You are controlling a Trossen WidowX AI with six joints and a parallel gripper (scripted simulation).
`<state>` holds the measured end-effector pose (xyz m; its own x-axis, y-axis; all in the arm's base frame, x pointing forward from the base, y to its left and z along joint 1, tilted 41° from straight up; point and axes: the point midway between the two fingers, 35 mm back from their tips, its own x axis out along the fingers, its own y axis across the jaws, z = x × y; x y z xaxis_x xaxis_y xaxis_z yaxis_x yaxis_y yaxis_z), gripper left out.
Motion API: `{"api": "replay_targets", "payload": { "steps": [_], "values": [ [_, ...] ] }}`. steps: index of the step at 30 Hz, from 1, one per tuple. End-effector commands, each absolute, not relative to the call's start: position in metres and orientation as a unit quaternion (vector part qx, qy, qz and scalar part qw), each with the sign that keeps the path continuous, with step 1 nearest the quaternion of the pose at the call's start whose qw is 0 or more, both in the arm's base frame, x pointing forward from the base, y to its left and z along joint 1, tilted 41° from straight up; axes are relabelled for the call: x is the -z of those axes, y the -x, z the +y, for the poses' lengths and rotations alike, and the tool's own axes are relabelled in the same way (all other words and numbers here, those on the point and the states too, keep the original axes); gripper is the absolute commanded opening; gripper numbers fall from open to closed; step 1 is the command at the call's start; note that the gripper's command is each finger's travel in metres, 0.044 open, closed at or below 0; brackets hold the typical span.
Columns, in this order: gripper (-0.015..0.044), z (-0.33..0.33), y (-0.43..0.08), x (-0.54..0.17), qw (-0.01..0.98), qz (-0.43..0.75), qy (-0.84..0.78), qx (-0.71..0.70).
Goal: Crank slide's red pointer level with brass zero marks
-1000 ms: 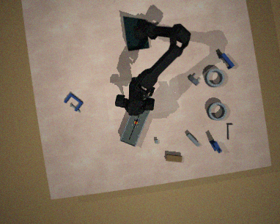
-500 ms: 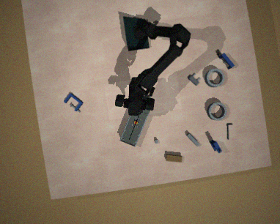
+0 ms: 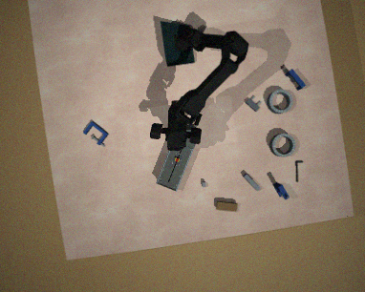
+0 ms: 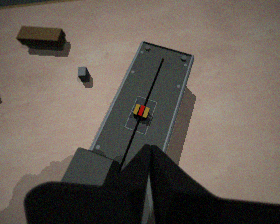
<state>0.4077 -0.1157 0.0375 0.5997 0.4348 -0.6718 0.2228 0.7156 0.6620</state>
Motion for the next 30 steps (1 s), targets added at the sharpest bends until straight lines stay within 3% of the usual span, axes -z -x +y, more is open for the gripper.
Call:
{"api": "replay_targets", "payload": {
  "steps": [1, 8, 24, 30],
  "values": [
    [0.0000, -0.116, -0.408, -0.037, 0.814, 0.443, -0.371, -0.065],
    [0.0000, -0.116, -0.408, -0.037, 0.814, 0.443, -0.371, -0.065],
    [0.0420, -0.118, -0.408, -0.040, 0.814, 0.443, -0.371, -0.065],
    [0.0440, -0.141, -0.408, -0.067, 0.814, 0.443, -0.371, -0.065]
  ]
}}
